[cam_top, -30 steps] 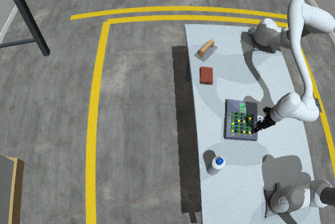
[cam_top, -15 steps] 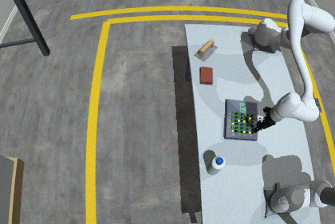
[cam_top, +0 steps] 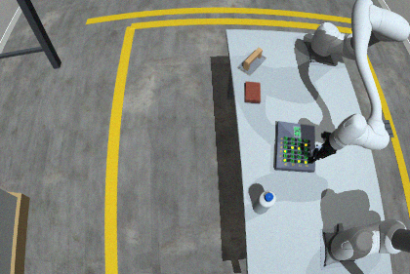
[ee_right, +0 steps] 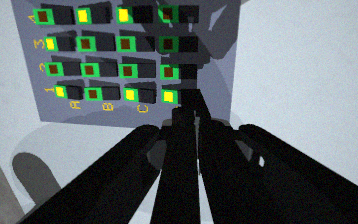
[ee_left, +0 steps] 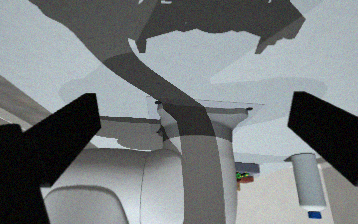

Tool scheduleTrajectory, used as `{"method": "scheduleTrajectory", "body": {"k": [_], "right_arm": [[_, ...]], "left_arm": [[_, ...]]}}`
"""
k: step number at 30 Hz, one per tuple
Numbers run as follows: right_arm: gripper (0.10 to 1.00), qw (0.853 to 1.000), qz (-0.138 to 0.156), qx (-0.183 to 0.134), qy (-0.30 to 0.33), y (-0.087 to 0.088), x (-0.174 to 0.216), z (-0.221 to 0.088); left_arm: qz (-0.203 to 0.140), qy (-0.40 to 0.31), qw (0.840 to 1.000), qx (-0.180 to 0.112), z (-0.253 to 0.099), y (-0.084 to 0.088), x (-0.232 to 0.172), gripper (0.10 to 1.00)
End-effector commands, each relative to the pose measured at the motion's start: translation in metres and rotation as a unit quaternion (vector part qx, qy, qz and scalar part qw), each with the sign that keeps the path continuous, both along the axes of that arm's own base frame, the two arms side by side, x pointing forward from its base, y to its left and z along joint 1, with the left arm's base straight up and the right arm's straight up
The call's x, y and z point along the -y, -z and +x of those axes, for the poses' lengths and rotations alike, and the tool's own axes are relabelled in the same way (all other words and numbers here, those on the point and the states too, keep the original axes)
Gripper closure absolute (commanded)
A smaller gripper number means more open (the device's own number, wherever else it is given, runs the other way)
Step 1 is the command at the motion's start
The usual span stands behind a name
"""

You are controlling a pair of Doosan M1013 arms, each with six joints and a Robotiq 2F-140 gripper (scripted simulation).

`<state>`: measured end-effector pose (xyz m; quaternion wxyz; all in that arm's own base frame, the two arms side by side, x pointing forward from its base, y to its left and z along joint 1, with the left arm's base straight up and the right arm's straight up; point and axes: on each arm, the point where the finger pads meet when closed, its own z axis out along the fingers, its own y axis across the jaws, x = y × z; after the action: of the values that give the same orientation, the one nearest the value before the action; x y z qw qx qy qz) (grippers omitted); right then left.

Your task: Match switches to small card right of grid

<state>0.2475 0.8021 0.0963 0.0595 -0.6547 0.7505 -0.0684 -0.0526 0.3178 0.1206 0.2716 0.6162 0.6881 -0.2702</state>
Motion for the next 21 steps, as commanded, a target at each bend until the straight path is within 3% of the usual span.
{"method": "scheduleTrajectory", "body": {"k": [1, 21], "right_arm": [[0.999, 1.000, 0.001, 0.000, 0.000, 0.0065, -0.0002, 0.0014], [0.999, 1.000, 0.001, 0.000, 0.000, 0.0142, 0.0000, 0.0028]], "left_arm": [[0.000, 0.000, 1.000, 0.000, -0.0001, -0.0004, -0.0003, 0.098], [0.000, 0.000, 1.000, 0.000, -0.0001, -0.0004, -0.0003, 0.098]]}}
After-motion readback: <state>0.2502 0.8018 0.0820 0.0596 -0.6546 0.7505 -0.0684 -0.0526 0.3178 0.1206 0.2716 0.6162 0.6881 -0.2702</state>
